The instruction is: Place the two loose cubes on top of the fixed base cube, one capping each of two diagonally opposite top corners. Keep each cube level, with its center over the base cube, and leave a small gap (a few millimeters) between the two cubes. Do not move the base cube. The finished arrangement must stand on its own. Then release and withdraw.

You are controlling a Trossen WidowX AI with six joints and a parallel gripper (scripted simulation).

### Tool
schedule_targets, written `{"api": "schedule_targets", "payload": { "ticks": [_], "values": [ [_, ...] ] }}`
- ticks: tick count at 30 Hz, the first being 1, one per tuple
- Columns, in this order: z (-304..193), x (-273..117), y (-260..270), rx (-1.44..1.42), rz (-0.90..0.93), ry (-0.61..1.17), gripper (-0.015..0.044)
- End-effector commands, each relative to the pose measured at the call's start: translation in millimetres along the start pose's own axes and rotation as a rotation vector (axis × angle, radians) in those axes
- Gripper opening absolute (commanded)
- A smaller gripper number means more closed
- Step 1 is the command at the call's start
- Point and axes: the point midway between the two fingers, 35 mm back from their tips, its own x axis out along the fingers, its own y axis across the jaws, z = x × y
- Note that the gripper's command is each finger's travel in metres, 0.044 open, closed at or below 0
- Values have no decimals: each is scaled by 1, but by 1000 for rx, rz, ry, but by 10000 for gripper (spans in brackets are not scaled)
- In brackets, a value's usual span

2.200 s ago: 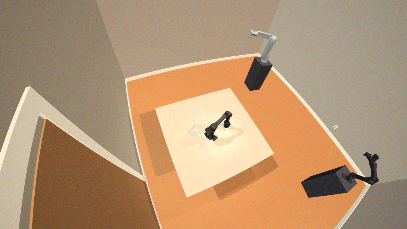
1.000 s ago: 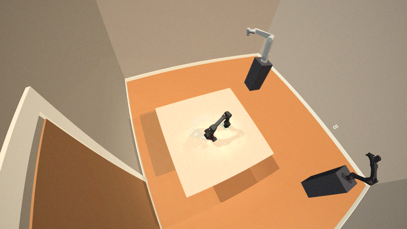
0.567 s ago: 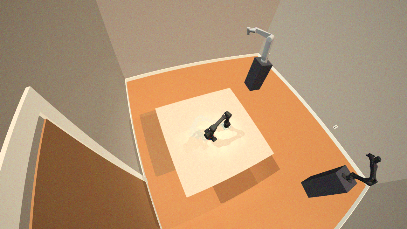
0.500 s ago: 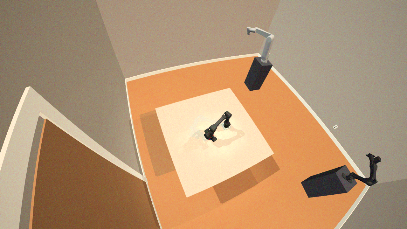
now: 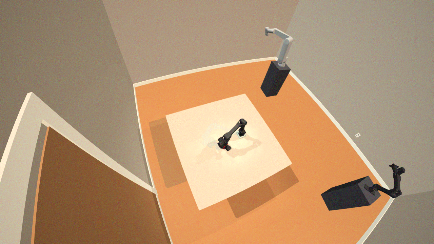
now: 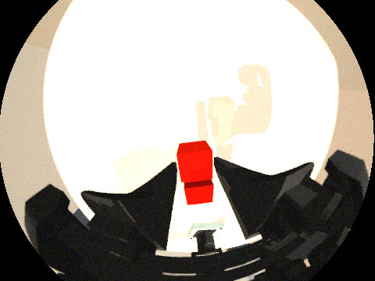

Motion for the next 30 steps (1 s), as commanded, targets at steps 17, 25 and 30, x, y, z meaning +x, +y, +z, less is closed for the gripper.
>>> {"api": "schedule_targets", "payload": {
  "ticks": [17, 25, 30],
  "values": [
    [1, -30, 0, 0, 0, -5, 205],
    [1, -42, 0, 0, 0, -5, 205],
    [1, -49, 0, 0, 0, -5, 205]
  ]
}}
